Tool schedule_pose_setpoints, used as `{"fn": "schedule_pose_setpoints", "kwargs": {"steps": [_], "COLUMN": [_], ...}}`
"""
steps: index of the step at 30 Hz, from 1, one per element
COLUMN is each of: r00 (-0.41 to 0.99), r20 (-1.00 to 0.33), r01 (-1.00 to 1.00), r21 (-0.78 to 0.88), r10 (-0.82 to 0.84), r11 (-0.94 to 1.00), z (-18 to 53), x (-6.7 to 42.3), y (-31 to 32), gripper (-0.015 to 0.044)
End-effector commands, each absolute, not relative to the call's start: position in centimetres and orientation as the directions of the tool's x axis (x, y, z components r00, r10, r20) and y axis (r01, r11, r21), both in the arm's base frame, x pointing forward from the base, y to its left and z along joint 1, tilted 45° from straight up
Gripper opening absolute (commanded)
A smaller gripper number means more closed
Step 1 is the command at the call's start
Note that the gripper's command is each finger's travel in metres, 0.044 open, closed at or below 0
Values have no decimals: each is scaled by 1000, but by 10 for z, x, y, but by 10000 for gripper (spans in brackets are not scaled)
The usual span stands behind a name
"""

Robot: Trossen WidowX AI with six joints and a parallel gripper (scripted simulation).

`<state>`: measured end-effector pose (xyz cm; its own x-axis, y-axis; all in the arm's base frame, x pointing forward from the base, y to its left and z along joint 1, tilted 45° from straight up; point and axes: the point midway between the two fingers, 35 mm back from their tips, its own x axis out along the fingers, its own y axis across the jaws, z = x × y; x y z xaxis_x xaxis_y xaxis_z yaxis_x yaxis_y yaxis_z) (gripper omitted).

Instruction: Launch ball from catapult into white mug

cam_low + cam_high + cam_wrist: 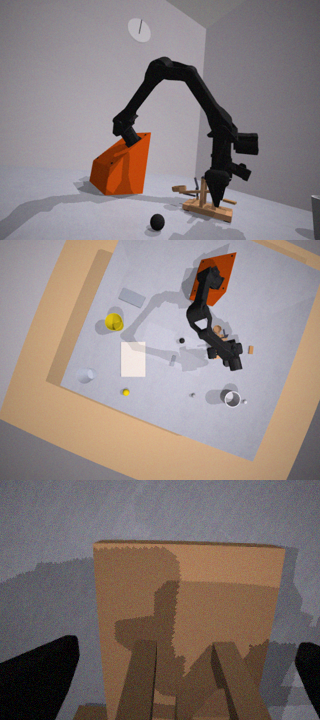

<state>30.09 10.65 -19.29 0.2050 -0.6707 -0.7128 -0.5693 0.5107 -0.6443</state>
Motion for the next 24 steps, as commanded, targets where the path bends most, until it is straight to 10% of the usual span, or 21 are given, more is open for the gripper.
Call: {"fn": "schedule_pose_setpoints", "kwargs": {"steps": [1, 13, 24], "r00": [201, 203, 202], "r20": [-709, -712, -715], "r01": [-577, -570, -571], "r21": [-643, -644, -641], "r10": [-676, -672, -670], "r11": [503, 510, 512], "z": [-196, -194, -161], "x": [299, 301, 291], "y": [102, 105, 138], "gripper": [440, 151, 0]}}
